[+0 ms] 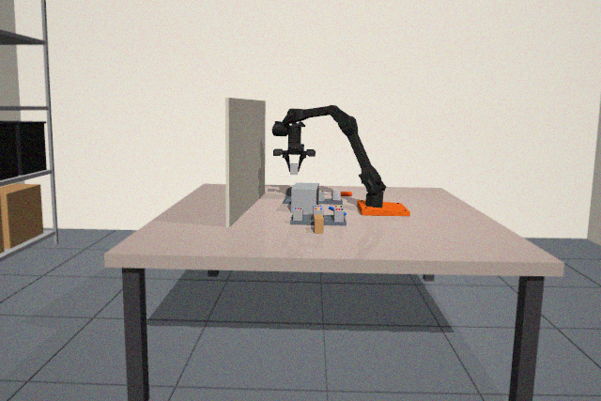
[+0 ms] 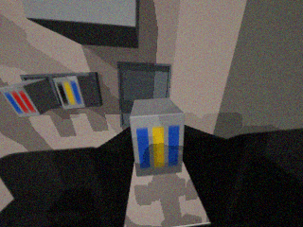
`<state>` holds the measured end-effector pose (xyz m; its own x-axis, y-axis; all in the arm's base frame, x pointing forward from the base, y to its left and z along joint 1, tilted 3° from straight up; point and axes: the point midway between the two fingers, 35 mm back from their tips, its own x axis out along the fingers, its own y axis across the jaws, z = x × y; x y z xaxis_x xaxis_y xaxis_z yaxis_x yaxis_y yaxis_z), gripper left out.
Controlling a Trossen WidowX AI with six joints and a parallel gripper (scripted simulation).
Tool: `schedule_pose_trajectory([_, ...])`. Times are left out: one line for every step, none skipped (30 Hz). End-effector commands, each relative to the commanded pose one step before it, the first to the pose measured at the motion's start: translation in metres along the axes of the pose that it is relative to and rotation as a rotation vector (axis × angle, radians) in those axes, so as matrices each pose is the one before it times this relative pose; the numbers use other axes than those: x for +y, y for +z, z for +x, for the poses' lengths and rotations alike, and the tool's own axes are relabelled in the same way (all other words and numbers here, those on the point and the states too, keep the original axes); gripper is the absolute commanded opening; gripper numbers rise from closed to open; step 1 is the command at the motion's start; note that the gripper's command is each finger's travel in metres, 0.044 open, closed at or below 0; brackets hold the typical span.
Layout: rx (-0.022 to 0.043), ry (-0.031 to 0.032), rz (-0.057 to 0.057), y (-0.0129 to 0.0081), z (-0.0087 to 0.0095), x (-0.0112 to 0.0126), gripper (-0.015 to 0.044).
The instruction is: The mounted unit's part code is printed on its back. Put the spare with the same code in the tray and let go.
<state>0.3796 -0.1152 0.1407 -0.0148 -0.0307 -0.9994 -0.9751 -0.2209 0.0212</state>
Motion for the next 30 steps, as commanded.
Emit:
schedule_pose_trajectory([0.00157,0.00270,-0.0045,-0.00051,0.00401,0.00002,0.0000])
schedule_pose_trajectory([0.00000,0.00000,0.0000,-0.00005,0.00068,-0.00008,0.0000])
schedule_pose_trajectory([0.00000,0.00000,0.0000,-0.00005,0.00068,-0.00007,0.0000])
schedule_pose_trajectory([0.00000,0.00000,0.0000,-0.00004,0.00068,-0.00007,0.0000])
schedule_pose_trajectory([0.00000,0.00000,0.0000,-0.00004,0.00068,-0.00007,0.0000])
schedule_pose_trajectory([0.00000,0.00000,0.0000,-0.00004,0.00068,-0.00007,0.0000])
schedule_pose_trajectory([0.00000,0.00000,0.0000,-0.00004,0.00068,-0.00007,0.0000])
schedule_pose_trajectory([0.00000,0.00000,0.0000,-0.00004,0.00068,-0.00007,0.0000])
schedule_pose_trajectory([0.00000,0.00000,0.0000,-0.00004,0.00068,-0.00007,0.0000])
schedule_pose_trajectory([0.00000,0.00000,0.0000,-0.00004,0.00068,-0.00006,0.0000])
schedule_pose_trajectory([0.00000,0.00000,0.0000,-0.00004,0.00068,-0.00006,0.0000])
schedule_pose_trajectory([0.00000,0.00000,0.0000,-0.00004,0.00068,-0.00006,0.0000])
schedule_pose_trajectory([0.00000,0.00000,0.0000,-0.00004,0.00068,-0.00006,0.0000])
schedule_pose_trajectory([0.00000,0.00000,0.0000,-0.00004,0.00068,-0.00006,0.0000])
schedule_pose_trajectory([0.00000,0.00000,0.0000,-0.00004,0.00068,-0.00006,0.0000])
schedule_pose_trajectory([0.00000,0.00000,0.0000,-0.00003,0.00068,-0.00005,0.0000])
schedule_pose_trajectory([0.00000,0.00000,0.0000,-0.00003,0.00068,-0.00005,0.0000])
schedule_pose_trajectory([0.00000,0.00000,0.0000,-0.00003,0.00068,-0.00005,0.0000])
schedule_pose_trajectory([0.00000,0.00000,0.0000,-0.00003,0.00068,-0.00005,0.0000])
schedule_pose_trajectory([0.00000,0.00000,0.0000,-0.00003,0.00068,-0.00005,0.0000])
schedule_pose_trajectory([0.00000,0.00000,0.0000,-0.00003,0.00068,-0.00005,0.0000])
schedule_pose_trajectory([0.00000,0.00000,0.0000,-0.00003,0.00068,-0.00005,0.0000])
schedule_pose_trajectory([0.00000,0.00000,0.0000,-0.00003,0.00068,-0.00004,0.0000])
schedule_pose_trajectory([0.00000,0.00000,0.0000,-0.00003,0.00068,-0.00004,0.0000])
schedule_pose_trajectory([0.00000,0.00000,0.0000,-0.00003,0.00068,-0.00004,0.0000])
schedule_pose_trajectory([0.00000,0.00000,0.0000,-0.00003,0.00068,-0.00004,0.0000])
schedule_pose_trajectory([0.00000,0.00000,0.0000,-0.00002,0.00068,-0.00004,0.0000])
schedule_pose_trajectory([0.00000,0.00000,0.0000,-0.00002,0.00068,-0.00004,0.0000])
schedule_pose_trajectory([0.00000,0.00000,0.0000,-0.00002,0.00068,-0.00003,0.0000])
schedule_pose_trajectory([0.00000,0.00000,0.0000,-0.00002,0.00068,-0.00003,0.0000])
